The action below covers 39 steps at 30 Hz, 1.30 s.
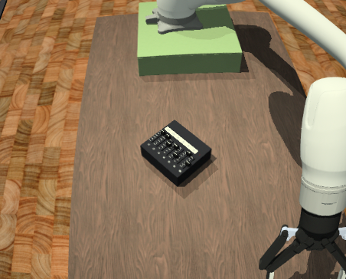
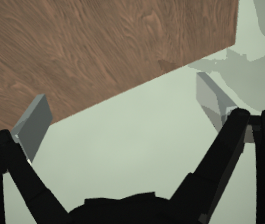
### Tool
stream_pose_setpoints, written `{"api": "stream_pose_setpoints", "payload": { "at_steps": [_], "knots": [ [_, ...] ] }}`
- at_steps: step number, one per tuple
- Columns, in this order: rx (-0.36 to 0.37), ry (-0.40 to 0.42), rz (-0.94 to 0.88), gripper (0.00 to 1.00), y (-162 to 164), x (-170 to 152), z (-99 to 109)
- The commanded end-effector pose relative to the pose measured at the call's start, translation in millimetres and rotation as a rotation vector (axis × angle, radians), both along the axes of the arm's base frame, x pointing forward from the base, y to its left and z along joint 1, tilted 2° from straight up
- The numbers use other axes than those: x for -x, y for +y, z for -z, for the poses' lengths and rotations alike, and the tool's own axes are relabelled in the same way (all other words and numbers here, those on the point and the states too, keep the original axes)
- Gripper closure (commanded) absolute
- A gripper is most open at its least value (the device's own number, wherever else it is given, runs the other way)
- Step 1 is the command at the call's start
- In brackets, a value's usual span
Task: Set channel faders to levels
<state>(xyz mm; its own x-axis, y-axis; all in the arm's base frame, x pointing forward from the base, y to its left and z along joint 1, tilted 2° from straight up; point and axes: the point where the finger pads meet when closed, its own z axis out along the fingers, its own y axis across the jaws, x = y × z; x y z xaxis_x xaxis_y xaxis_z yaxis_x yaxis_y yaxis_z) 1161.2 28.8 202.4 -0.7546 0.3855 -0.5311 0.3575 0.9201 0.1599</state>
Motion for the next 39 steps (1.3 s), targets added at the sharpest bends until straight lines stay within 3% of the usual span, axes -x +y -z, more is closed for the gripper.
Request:
{"api": "stream_pose_setpoints", "payload": {
  "at_steps": [1,20,23,24,25,26,27,29,30,34,35,36,37,39],
  "knots": [
    [0.000,0.000,0.000,0.00,0.0,0.0,-0.3],
    [0.005,0.012,-0.004,0.00,-6.1,8.9,1.4],
    [0.029,0.077,-0.027,0.00,-36.8,58.2,10.9],
    [0.029,0.077,-0.027,0.00,-36.8,58.2,10.9],
    [0.039,0.112,-0.040,0.00,-52.2,86.7,16.2],
    [0.039,0.112,-0.040,0.00,-52.2,86.7,16.2],
    [0.050,0.154,-0.056,0.00,-66.4,116.5,21.7],
    [0.050,0.154,-0.056,0.00,-68.9,121.3,22.5],
    [0.059,0.199,-0.074,0.00,-84.3,157.9,29.1],
    [0.059,0.199,-0.074,0.00,-85.9,161.4,29.6],
    [0.067,0.248,-0.095,0.00,-102.1,206.1,37.4],
    [0.067,0.248,-0.095,0.00,-102.1,206.1,37.4],
    [0.071,0.298,-0.118,0.00,-110.3,235.4,42.6],
    [0.071,0.298,-0.118,0.00,-116.7,254.0,45.6]
  ]
}}
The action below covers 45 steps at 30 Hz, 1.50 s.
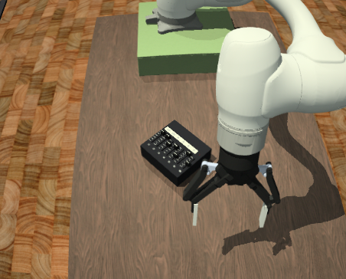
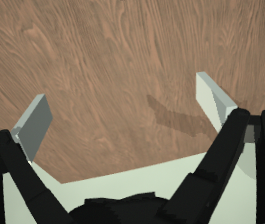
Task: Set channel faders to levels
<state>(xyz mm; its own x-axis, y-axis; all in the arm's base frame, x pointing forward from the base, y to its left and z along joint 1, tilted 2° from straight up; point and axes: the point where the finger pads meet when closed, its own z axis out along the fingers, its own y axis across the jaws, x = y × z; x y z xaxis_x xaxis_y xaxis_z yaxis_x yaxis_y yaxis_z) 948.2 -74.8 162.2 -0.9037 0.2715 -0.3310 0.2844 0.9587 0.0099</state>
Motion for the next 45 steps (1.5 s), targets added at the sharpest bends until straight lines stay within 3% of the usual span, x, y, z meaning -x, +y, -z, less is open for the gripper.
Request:
{"api": "stream_pose_setpoints", "payload": {
  "at_steps": [1,2,4,5,7,8,9,12,13,14,15,17,18,19,21,24,38,40,43,45],
  "knots": [
    [0.003,0.032,-0.016,0.00,-13.1,41.0,5.4],
    [0.004,0.082,-0.038,0.00,-23.0,82.7,12.6],
    [0.004,0.082,-0.038,0.00,-25.2,90.6,13.8],
    [0.001,0.129,-0.060,0.00,-31.4,125.8,20.0],
    [0.001,0.129,-0.060,0.00,-34.6,139.9,22.1],
    [-0.004,0.173,-0.081,0.00,-38.6,172.9,27.9],
    [-0.004,0.173,-0.081,0.00,-41.2,186.9,30.0],
    [-0.004,0.173,-0.081,0.00,-41.2,186.9,30.0],
    [-0.011,0.212,-0.101,0.00,-45.3,230.0,37.2],
    [-0.011,0.212,-0.101,0.00,-45.3,230.0,37.2],
    [-0.018,0.244,-0.118,0.00,-47.2,264.1,42.9],
    [-0.018,0.244,-0.118,0.00,-47.5,267.4,43.4],
    [-0.025,0.270,-0.132,0.00,-48.3,298.0,48.6],
    [-0.025,0.270,-0.132,0.00,-48.3,298.0,48.6],
    [-0.036,0.302,-0.149,0.00,-48.1,337.0,55.1],
    [-0.040,0.312,-0.155,0.00,-47.8,349.6,57.3],
    [-0.041,0.313,-0.152,0.00,-48.0,350.1,57.6],
    [-0.058,0.318,-0.081,0.00,-52.4,348.8,62.7],
    [-0.118,0.335,0.187,0.00,-70.4,344.4,83.5],
    [-0.127,0.338,0.233,0.00,-77.4,343.0,91.7]
  ]
}}
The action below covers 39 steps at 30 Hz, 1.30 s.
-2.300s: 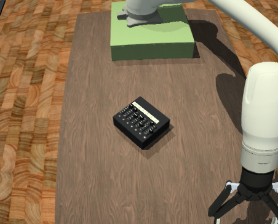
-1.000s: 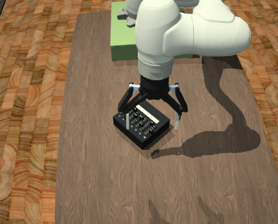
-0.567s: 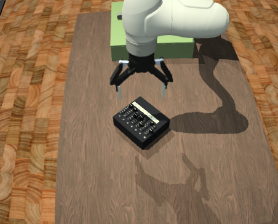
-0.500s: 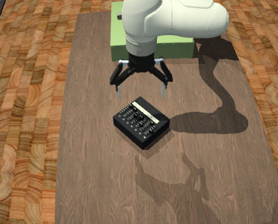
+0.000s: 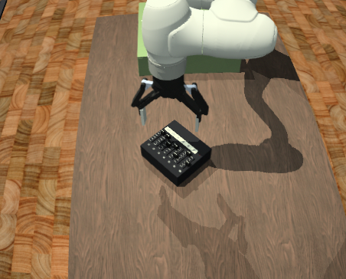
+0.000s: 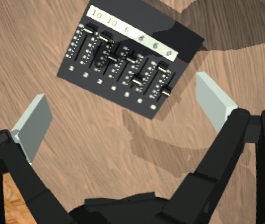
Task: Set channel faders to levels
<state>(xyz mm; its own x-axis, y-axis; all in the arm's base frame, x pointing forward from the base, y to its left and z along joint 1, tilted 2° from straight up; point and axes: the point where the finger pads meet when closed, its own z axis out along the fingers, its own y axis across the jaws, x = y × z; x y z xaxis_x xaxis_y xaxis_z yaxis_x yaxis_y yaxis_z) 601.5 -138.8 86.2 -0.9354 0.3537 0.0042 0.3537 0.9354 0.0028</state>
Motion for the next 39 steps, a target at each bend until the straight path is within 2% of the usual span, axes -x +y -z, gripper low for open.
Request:
{"api": "stream_pose_setpoints", "payload": {
  "at_steps": [1,2,6,39],
  "knots": [
    [0.001,0.021,0.163,0.00,-13.5,-3.7,15.7],
    [-0.006,0.041,0.330,0.00,-19.7,-4.8,23.2],
    [-0.009,0.063,0.500,0.00,-29.3,-6.2,34.7],
    [-0.009,0.063,0.500,0.00,-29.3,-6.2,34.7]
  ]
}}
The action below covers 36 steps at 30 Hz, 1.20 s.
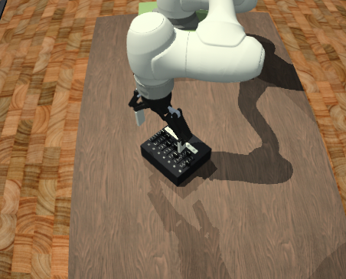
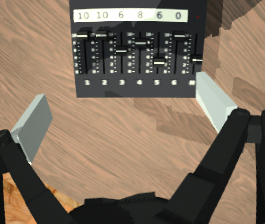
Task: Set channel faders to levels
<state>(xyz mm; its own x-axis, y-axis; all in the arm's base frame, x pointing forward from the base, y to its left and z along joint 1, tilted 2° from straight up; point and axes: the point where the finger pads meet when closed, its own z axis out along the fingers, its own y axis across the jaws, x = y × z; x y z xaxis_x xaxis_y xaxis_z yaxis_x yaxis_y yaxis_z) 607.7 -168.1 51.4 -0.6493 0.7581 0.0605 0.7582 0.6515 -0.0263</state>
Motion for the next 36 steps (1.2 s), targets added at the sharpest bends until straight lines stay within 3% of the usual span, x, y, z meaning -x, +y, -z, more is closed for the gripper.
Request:
{"api": "stream_pose_setpoints", "payload": {
  "at_steps": [1,33,36],
  "knots": [
    [0.000,0.000,0.000,0.00,0.0,0.0,-0.1],
    [0.000,-0.001,-0.004,0.00,0.3,0.0,-0.4],
    [0.003,-0.020,-0.153,0.00,9.7,1.3,-11.7]
  ]
}}
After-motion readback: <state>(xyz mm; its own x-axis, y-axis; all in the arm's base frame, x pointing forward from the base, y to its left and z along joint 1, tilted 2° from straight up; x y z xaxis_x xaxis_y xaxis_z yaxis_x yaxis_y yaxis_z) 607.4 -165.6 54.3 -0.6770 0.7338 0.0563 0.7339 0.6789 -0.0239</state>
